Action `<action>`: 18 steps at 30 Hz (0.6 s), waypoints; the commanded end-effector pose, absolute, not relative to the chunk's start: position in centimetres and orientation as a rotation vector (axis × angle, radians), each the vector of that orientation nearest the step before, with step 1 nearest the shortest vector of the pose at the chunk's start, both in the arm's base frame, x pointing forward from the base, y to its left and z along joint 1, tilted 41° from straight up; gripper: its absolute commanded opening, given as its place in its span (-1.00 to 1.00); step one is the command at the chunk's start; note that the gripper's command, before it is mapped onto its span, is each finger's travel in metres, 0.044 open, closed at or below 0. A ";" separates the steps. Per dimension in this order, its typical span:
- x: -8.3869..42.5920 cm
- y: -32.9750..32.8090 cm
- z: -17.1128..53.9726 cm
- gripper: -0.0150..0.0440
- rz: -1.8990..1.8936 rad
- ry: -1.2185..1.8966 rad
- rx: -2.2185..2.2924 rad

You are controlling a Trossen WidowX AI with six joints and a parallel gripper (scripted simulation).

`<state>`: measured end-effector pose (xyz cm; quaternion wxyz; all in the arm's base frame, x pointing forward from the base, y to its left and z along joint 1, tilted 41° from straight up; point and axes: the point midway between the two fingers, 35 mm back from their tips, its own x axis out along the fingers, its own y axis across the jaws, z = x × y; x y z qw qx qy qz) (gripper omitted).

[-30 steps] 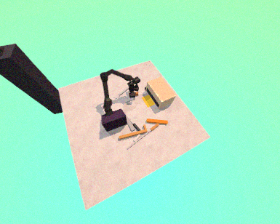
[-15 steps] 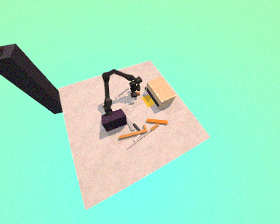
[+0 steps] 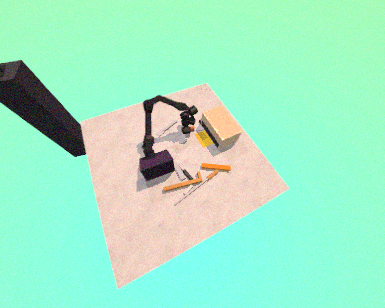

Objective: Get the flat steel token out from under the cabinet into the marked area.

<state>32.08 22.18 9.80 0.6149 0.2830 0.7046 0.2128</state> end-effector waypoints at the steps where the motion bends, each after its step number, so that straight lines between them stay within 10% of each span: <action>1: 32.8 22.0 9.6 -0.49 0.489 1.620 0.651; 18: 33.2 21.2 8.7 -0.49 0.488 1.620 0.651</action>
